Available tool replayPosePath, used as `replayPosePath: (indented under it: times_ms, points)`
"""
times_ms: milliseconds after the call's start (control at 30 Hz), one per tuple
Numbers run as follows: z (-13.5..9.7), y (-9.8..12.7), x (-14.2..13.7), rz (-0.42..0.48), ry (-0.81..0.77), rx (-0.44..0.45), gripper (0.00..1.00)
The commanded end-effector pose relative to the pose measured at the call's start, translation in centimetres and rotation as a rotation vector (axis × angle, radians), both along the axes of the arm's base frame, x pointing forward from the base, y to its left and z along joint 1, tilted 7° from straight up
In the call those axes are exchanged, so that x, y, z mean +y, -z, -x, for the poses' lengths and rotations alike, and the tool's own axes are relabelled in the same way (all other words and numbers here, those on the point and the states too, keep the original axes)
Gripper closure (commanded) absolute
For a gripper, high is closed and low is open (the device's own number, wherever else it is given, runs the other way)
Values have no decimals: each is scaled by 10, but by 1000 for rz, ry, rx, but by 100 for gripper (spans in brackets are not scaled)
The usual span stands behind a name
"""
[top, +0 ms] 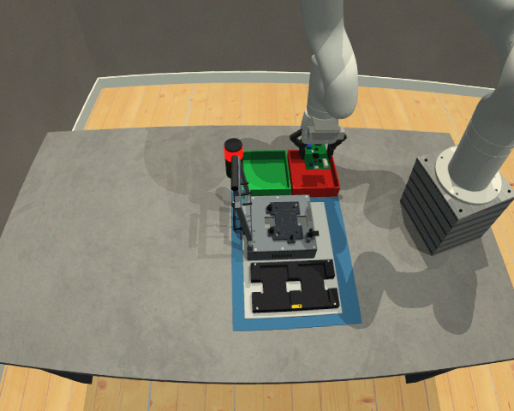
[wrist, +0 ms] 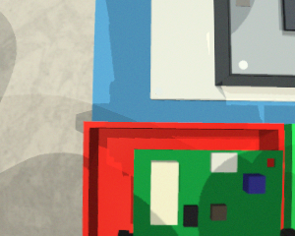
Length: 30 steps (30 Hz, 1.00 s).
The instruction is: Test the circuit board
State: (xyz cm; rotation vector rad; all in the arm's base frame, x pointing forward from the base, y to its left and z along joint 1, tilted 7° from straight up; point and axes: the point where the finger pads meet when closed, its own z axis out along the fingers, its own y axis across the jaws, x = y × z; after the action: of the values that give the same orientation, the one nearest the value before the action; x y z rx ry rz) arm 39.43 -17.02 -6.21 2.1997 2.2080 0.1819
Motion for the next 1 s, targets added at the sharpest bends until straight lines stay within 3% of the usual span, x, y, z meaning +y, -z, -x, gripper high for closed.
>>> replayPosePath:
  times_ms: [0, 633, 967]
  points:
    - [2, 3, -7, 38, 1, -26, 21]
    - [2, 5, -8, 38, 1, -26, 21]
    - [1, 20, -7, 38, 1, -26, 21]
